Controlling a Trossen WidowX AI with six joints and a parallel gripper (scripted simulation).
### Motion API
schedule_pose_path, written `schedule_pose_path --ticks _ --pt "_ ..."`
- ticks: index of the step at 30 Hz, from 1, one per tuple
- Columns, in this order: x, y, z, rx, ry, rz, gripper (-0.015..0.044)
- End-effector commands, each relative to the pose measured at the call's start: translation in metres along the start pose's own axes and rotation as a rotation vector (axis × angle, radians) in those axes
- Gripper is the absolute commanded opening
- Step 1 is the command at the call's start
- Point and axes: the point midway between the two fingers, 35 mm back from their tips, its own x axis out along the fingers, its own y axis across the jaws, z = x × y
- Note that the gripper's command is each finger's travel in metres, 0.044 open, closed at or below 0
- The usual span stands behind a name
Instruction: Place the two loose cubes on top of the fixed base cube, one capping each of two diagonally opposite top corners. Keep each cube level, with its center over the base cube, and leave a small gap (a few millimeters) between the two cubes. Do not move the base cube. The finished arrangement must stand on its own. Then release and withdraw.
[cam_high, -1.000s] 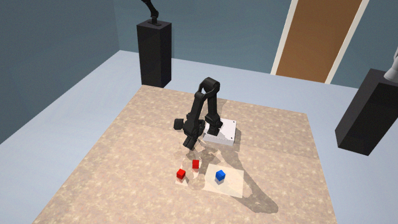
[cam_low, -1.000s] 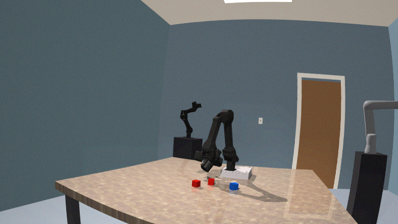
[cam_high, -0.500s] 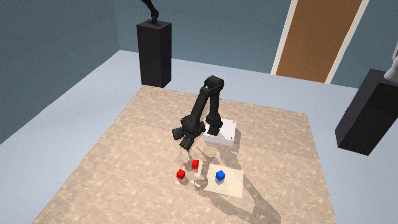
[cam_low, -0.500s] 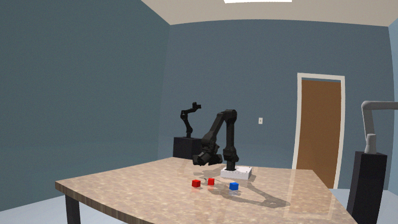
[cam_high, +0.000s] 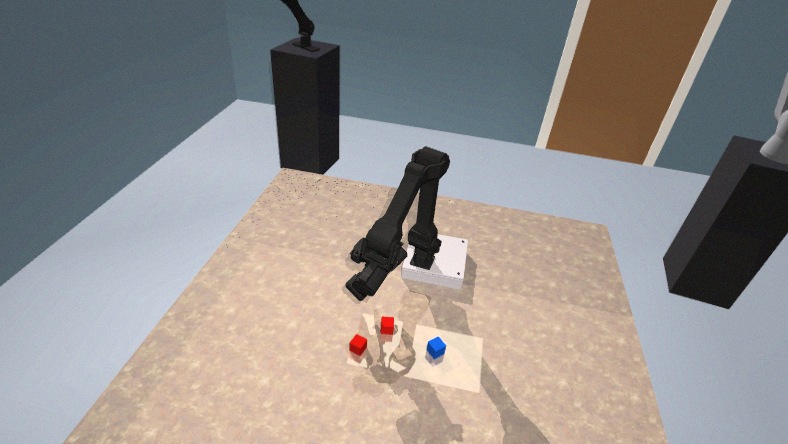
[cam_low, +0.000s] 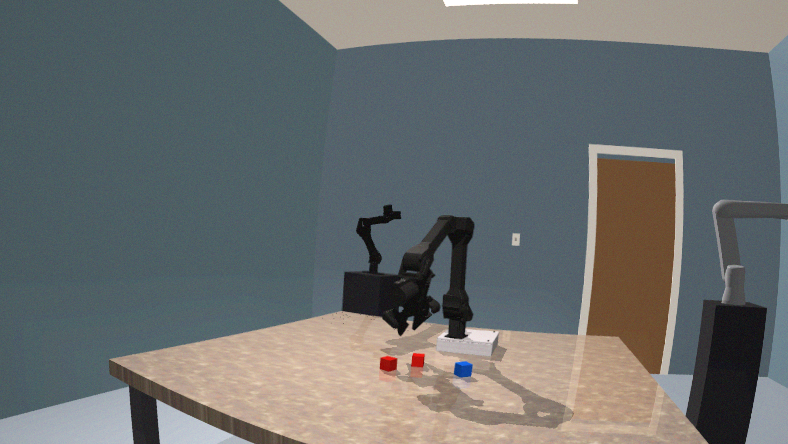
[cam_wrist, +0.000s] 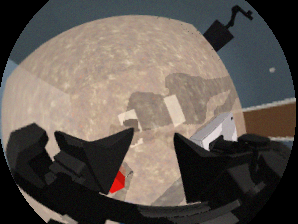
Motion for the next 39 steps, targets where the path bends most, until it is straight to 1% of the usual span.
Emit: schedule_pose_path --ticks 1,14,16,23,31,36,39 --pt "-0.021 0.011 -0.015 -0.141 0.097 0.070 0.0265" --pt "-0.101 0.032 -0.060 -0.618 0.334 0.369 0.0265" --pt "-0.105 0.032 -0.063 -0.644 0.344 0.388 0.0265" --pt "-0.104 0.033 -0.063 -0.644 0.344 0.388 0.0265" --pt "-0.052 0.047 -0.088 -0.644 0.344 0.388 0.0265" --pt "-0.050 0.047 -0.089 -0.644 0.344 0.388 0.0265" --pt "-0.042 0.049 -0.093 -0.644 0.344 0.388 0.0265"
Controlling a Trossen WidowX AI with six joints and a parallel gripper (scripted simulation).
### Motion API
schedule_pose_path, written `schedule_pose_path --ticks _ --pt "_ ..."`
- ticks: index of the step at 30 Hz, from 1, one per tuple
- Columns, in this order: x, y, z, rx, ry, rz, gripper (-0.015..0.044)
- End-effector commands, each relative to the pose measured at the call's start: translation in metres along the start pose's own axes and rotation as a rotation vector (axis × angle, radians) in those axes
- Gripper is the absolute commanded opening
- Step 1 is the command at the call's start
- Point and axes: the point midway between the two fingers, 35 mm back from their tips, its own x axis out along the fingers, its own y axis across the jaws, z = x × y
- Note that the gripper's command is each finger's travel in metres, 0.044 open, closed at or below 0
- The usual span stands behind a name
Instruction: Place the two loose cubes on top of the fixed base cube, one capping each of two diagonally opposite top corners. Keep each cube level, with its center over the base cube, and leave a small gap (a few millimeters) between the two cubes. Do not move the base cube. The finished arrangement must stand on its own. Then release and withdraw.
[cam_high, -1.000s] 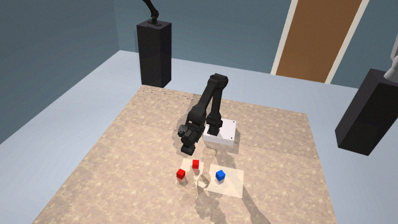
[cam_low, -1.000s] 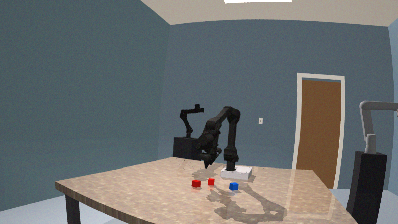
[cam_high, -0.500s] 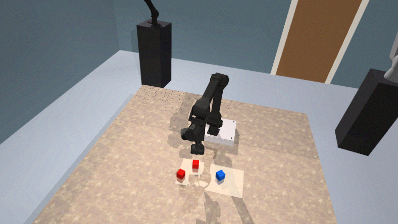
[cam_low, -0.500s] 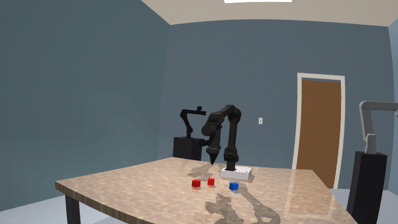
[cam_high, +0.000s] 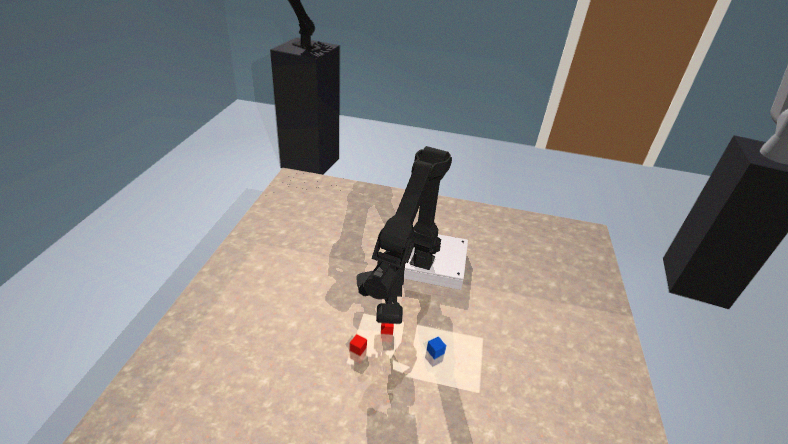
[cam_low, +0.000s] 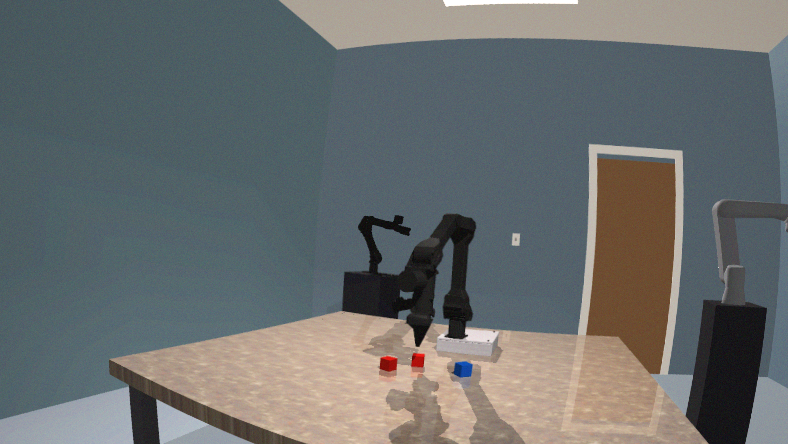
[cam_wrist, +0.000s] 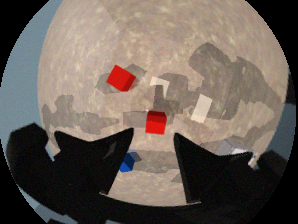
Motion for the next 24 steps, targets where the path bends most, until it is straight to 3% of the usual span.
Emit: schedule_pose_path --ticks 1,24 --pt "0.014 -0.002 -0.002 -0.007 0.011 -0.009 0.0265" --pt "0.044 -0.003 -0.002 -0.007 0.011 -0.009 0.0265"
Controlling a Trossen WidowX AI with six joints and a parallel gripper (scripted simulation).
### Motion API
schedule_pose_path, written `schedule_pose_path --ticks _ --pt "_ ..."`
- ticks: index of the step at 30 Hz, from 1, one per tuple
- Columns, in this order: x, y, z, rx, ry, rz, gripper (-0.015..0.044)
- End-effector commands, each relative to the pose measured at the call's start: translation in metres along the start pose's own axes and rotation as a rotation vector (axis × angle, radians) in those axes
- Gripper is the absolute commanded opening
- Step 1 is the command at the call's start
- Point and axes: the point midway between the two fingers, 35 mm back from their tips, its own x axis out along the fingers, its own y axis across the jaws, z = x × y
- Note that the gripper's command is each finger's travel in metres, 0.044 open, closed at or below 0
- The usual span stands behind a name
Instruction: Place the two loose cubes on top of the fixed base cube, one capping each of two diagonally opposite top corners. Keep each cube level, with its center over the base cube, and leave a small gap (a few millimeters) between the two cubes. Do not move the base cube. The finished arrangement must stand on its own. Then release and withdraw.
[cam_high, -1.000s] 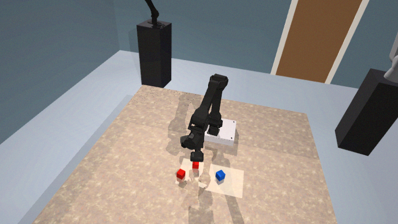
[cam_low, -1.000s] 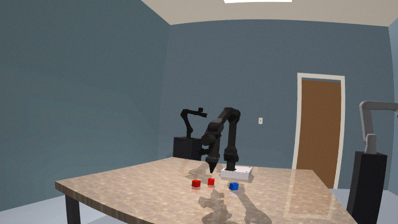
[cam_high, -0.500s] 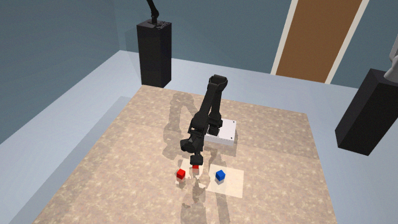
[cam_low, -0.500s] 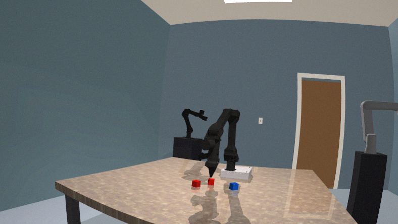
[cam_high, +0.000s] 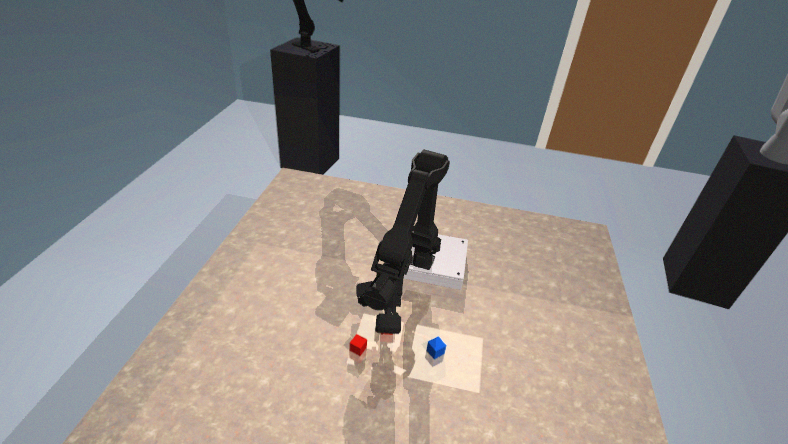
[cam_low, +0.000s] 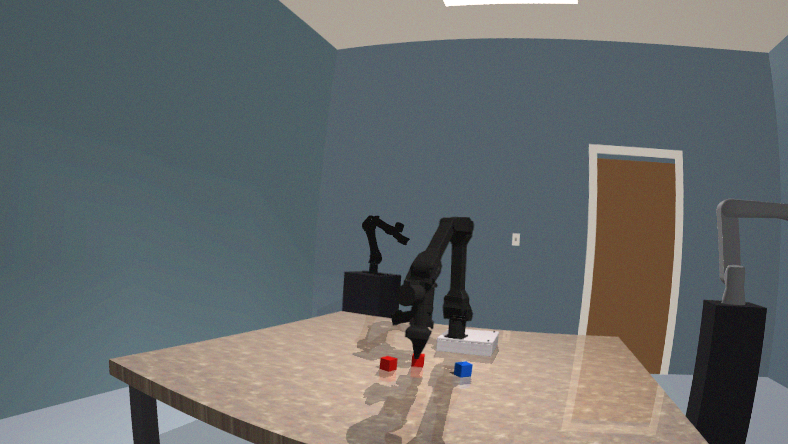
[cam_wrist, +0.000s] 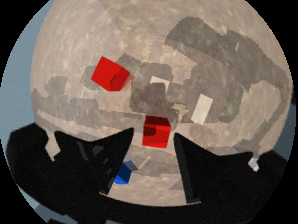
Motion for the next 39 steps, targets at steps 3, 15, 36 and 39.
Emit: schedule_pose_path --ticks 3,15,36,39 --pt "0.012 -0.003 -0.002 -0.006 0.010 -0.007 0.0265" --pt "0.012 -0.003 -0.002 -0.006 0.010 -0.007 0.0105" --pt "-0.051 0.004 0.001 -0.006 0.010 -0.006 0.0105" --pt "-0.060 0.004 0.001 -0.006 0.010 -0.006 0.0105"
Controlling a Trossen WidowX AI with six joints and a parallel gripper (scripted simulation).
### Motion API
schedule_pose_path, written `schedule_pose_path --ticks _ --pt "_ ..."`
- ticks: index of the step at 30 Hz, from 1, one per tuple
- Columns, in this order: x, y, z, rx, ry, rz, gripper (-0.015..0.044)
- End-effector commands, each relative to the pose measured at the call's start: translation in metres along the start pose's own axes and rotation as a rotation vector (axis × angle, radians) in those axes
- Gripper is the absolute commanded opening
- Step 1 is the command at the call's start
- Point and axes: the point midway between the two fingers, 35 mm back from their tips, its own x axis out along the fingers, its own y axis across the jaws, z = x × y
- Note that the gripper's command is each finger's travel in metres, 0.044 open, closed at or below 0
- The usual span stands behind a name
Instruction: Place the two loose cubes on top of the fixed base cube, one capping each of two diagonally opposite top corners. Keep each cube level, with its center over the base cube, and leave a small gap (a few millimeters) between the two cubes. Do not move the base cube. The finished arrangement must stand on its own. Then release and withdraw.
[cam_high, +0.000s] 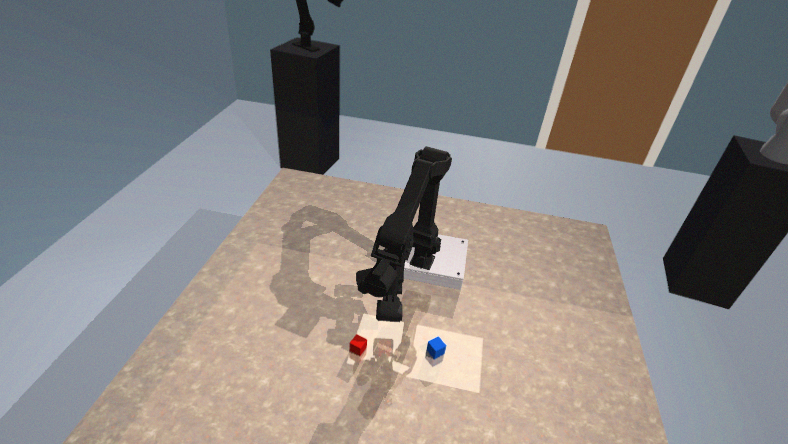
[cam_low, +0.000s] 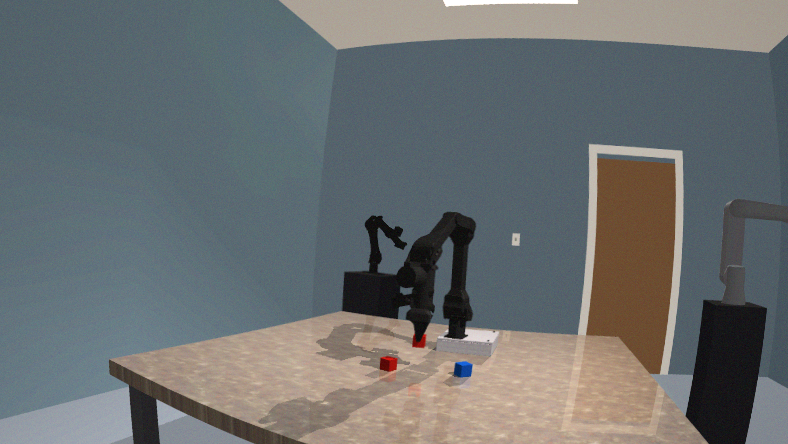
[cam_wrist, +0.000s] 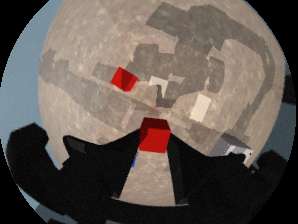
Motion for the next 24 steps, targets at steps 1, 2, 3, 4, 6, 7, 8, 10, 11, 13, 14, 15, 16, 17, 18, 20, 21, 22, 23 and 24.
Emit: schedule_pose_path --ticks 1,2,3,4,6,7,8,10,11,13,14,15,16,17,18,20,21,22,23,24 --pt "-0.014 0.000 -0.001 -0.004 0.005 0.005 0.0105" --pt "-0.017 0.000 -0.001 -0.004 0.005 0.005 0.0105" --pt "-0.020 0.000 -0.001 -0.004 0.005 0.005 0.0105" --pt "-0.024 -0.001 -0.001 -0.004 0.005 0.005 0.0105" --pt "-0.030 -0.002 -0.002 -0.004 0.005 0.005 0.0105" --pt "-0.033 -0.002 -0.002 -0.004 0.005 0.005 0.0105" --pt "-0.037 -0.003 -0.002 -0.004 0.005 0.005 0.0105" --pt "-0.043 -0.004 -0.002 -0.004 0.005 0.005 0.0105" --pt "-0.046 -0.004 -0.003 -0.004 0.005 0.005 0.0105" --pt "-0.048 -0.005 -0.003 -0.004 0.005 0.004 0.0105" --pt "-0.048 -0.004 -0.003 -0.008 0.005 0.005 0.0105" --pt "-0.047 -0.004 -0.004 -0.020 0.006 0.005 0.0105" --pt "-0.047 -0.002 -0.006 -0.039 0.007 0.005 0.0105" --pt "-0.046 0.000 -0.008 -0.063 0.008 0.005 0.0105" --pt "-0.045 0.001 -0.010 -0.087 0.009 0.005 0.0105" --pt "-0.044 0.005 -0.014 -0.134 0.012 0.006 0.0105" --pt "-0.043 0.007 -0.016 -0.158 0.013 0.006 0.0105" --pt "-0.042 0.008 -0.018 -0.181 0.014 0.006 0.0105" --pt "-0.041 0.010 -0.020 -0.205 0.015 0.007 0.0105" --pt "-0.041 0.012 -0.022 -0.228 0.016 0.007 0.0105"
